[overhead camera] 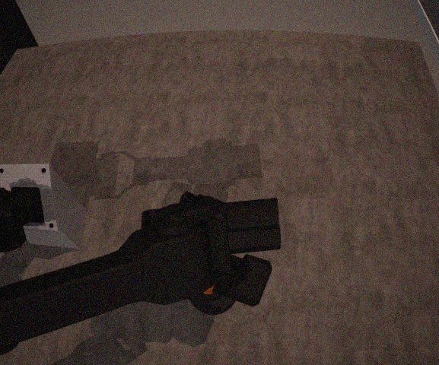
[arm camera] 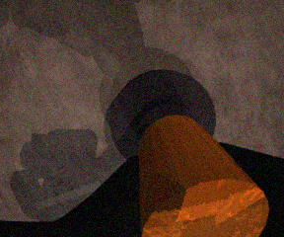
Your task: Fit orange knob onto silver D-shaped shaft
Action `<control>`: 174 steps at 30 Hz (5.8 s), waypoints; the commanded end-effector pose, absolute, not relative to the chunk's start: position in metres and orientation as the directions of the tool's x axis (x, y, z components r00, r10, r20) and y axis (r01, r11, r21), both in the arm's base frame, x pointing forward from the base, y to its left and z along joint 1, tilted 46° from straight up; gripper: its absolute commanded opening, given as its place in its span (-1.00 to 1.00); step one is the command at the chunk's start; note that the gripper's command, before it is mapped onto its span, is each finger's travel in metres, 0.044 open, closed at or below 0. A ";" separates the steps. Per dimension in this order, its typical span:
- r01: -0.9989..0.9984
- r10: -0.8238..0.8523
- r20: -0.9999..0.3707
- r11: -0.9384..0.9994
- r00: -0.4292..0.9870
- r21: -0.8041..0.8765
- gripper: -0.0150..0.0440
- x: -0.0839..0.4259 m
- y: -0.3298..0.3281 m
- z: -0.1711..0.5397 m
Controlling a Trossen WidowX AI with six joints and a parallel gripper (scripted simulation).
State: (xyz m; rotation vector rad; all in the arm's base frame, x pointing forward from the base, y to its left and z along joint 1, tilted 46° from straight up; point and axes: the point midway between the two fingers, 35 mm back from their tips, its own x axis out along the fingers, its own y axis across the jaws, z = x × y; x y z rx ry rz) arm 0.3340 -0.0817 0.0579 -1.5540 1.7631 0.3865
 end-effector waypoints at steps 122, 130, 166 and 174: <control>-0.955 -0.721 -0.692 -0.213 0.011 0.206 -0.49 0.333 -0.080 0.060; -0.955 -0.721 -0.692 -0.213 0.012 0.206 -0.49 0.337 -0.079 0.061; -0.873 -0.721 -0.692 -0.345 0.011 0.345 -0.49 0.333 -0.080 0.059; -0.873 -0.721 -0.692 -0.345 0.012 0.345 -0.49 0.336 -0.079 0.060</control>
